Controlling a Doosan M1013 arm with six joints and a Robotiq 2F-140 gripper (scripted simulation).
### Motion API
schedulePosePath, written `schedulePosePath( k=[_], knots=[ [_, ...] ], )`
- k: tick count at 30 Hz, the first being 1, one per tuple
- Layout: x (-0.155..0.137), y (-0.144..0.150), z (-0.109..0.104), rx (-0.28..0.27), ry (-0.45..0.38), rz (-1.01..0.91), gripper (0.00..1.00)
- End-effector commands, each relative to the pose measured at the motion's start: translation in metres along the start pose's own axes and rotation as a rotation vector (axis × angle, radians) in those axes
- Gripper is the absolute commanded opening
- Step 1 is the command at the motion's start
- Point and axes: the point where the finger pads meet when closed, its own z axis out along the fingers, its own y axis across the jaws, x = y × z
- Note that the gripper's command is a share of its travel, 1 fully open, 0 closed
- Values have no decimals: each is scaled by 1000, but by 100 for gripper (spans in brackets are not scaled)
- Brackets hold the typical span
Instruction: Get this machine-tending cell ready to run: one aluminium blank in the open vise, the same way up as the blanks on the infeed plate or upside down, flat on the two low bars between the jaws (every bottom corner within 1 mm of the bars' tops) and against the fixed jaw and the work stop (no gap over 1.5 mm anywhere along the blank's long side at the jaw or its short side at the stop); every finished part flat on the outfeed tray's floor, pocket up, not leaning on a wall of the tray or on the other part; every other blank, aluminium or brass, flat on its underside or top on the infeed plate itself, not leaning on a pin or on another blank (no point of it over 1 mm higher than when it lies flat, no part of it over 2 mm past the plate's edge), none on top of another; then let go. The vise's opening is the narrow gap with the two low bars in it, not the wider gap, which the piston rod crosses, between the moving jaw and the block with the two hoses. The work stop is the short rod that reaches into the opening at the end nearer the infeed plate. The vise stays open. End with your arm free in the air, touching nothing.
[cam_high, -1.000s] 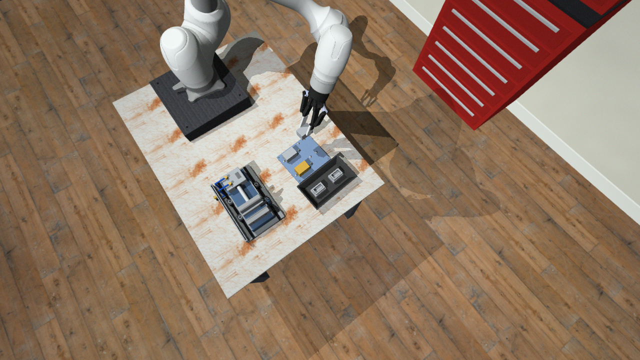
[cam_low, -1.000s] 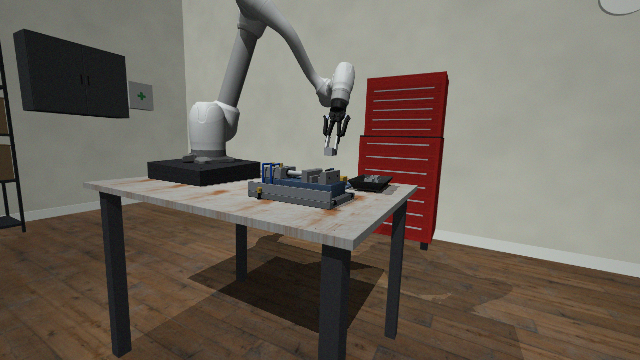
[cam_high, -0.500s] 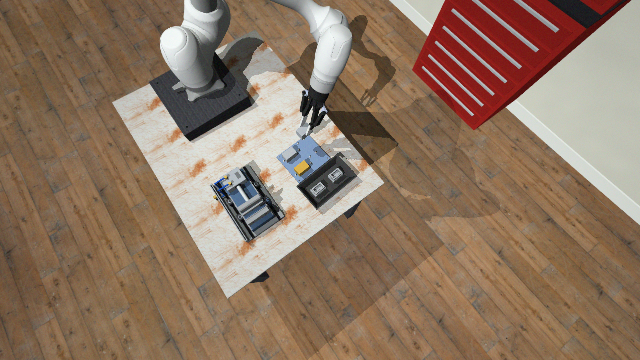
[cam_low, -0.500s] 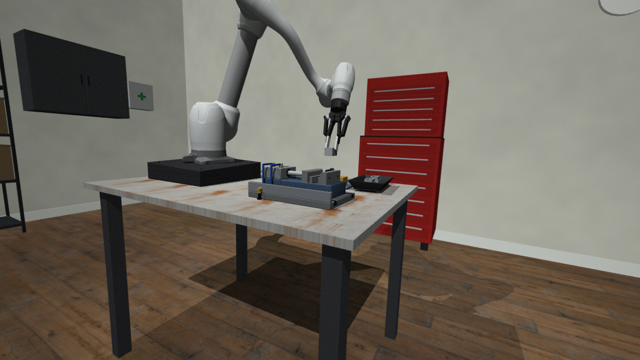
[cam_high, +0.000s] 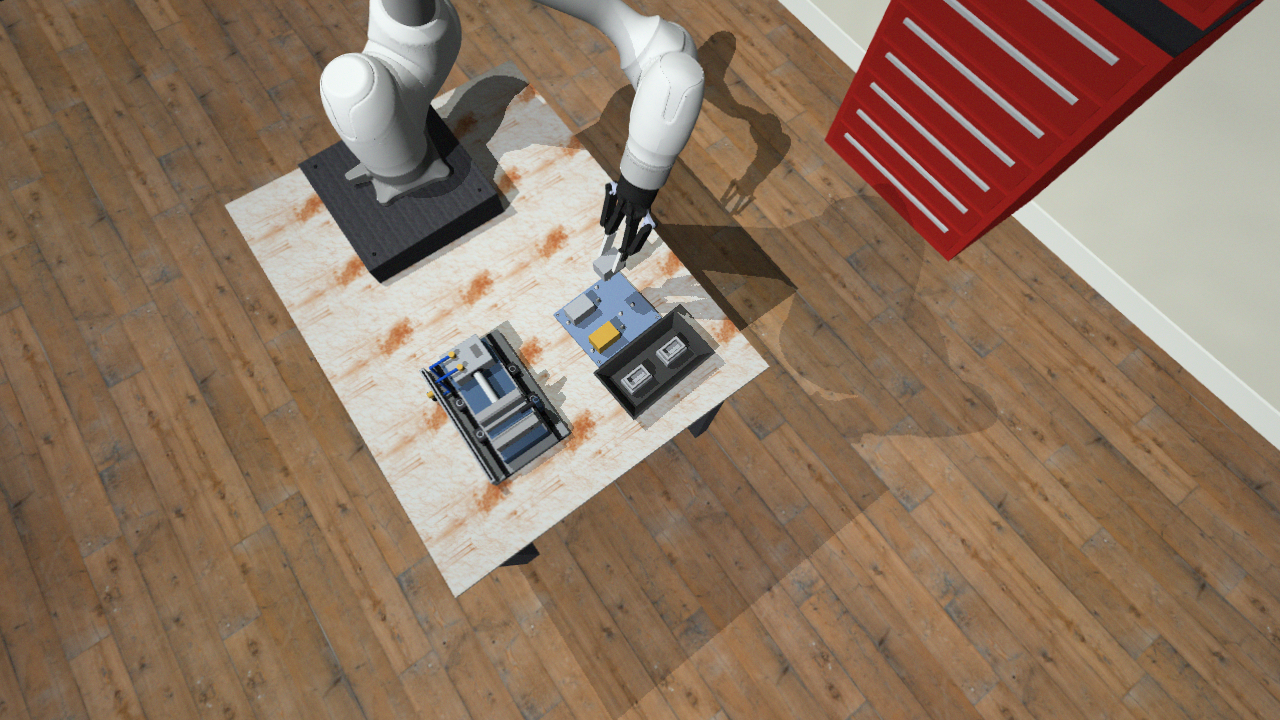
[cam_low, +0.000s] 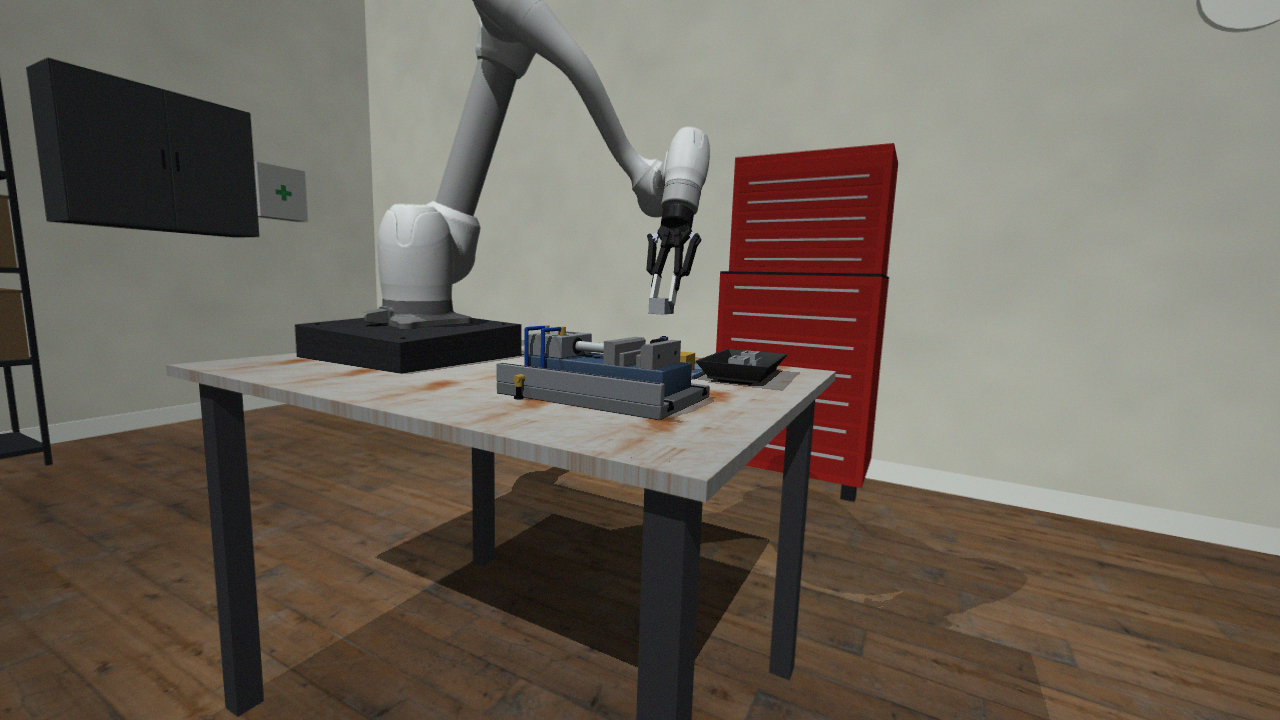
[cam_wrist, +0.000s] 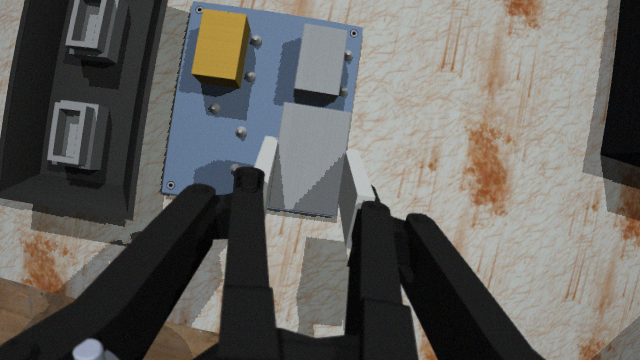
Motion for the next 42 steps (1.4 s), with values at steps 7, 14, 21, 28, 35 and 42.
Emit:
schedulePosePath(
  k=[7,14,21,28,35,42],
  knots=[
    [-5,0,12,0,0,0,0],
    [-8,0,20,0,0,0,0],
    [-13,0,34,0,0,0,0],
    [-17,0,44,0,0,0,0],
    [-22,0,57,0,0,0,0],
    [-27,0,70,0,0,0,0]
  ],
)
